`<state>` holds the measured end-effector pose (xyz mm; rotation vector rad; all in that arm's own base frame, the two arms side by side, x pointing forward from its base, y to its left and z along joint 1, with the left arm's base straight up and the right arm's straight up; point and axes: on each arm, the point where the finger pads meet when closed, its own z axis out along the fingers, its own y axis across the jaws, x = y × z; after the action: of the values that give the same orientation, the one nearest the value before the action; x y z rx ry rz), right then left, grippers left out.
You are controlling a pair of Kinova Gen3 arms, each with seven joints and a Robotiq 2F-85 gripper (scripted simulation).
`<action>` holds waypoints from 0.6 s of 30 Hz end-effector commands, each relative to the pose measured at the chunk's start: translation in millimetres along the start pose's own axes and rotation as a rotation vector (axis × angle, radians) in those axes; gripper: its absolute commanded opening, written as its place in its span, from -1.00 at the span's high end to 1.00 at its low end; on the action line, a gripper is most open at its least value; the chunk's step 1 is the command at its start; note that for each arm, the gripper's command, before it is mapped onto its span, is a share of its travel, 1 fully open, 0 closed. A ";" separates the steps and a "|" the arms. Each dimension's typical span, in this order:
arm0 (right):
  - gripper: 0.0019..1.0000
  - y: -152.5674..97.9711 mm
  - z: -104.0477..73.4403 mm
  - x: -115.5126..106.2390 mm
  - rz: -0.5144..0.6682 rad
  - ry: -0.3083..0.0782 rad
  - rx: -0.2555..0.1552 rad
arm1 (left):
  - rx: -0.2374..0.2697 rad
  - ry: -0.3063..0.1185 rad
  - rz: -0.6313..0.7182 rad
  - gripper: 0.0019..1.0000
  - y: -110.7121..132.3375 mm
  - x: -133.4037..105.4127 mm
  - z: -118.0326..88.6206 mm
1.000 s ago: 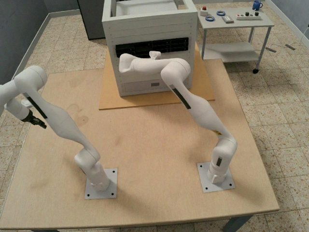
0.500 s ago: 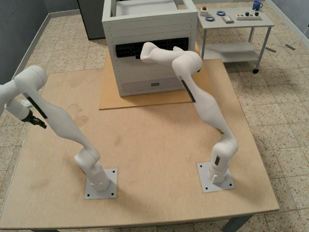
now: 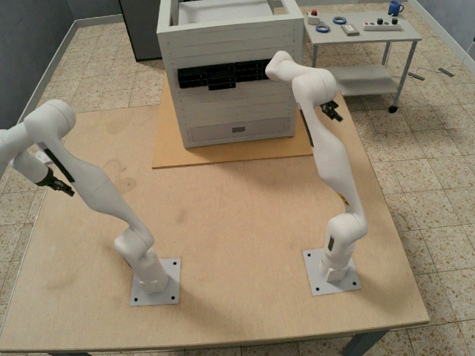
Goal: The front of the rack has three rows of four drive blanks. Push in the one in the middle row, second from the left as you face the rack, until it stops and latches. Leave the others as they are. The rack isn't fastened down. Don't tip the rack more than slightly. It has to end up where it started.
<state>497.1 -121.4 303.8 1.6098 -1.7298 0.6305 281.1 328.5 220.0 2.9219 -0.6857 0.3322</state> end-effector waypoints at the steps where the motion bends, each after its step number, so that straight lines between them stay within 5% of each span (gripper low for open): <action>1: -1.00 2.8 17.4 9.0 0.053 -0.027 -0.025 | 0.013 0.005 0.009 -1.00 3.5 3.5 -1.4; 18: -1.00 38.2 108.3 49.6 0.372 -0.153 -0.194 | 0.190 0.087 0.142 -1.00 65.6 57.3 -9.3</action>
<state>451.5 -215.5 277.3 1.2991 -2.1021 0.5157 296.0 260.8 241.5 2.9987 -0.8598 0.5186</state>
